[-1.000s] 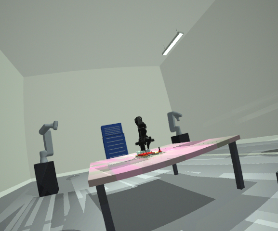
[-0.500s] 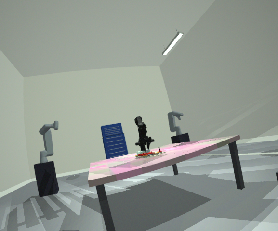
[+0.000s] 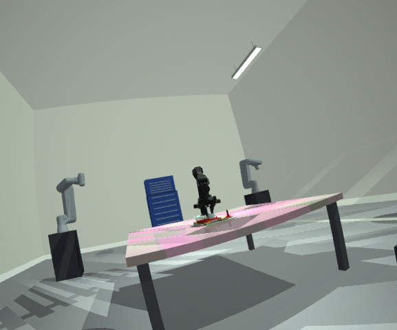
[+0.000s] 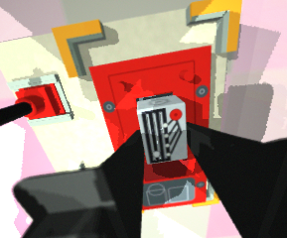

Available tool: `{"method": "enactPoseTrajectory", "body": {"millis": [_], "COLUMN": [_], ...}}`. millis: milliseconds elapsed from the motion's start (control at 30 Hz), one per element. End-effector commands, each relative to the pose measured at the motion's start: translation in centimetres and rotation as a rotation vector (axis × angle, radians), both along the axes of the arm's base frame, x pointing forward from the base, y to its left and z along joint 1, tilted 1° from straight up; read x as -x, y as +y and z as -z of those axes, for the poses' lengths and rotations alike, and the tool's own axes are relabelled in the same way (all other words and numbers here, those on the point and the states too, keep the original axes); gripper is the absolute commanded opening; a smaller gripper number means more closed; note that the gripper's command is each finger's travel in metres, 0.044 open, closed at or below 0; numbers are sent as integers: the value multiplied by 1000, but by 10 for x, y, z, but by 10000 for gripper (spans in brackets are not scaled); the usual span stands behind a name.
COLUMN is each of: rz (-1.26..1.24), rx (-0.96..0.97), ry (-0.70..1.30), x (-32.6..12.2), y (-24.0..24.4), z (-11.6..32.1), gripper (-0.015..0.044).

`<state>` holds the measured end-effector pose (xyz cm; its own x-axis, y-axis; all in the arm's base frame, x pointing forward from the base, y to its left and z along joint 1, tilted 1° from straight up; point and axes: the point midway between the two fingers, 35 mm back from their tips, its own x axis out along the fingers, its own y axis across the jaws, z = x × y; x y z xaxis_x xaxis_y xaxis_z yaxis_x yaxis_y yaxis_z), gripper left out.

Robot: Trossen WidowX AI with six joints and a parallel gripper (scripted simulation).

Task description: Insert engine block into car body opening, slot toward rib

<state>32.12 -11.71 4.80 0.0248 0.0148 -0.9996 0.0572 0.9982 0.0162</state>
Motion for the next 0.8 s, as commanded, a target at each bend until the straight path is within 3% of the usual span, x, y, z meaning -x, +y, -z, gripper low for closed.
{"method": "enactPoseTrajectory", "body": {"millis": [0, 767], "rz": [6, 4], "rx": [3, 3], "ry": [1, 1], "x": [0, 0], "y": [0, 0], "z": [1, 7], "gripper": [160, 160]}}
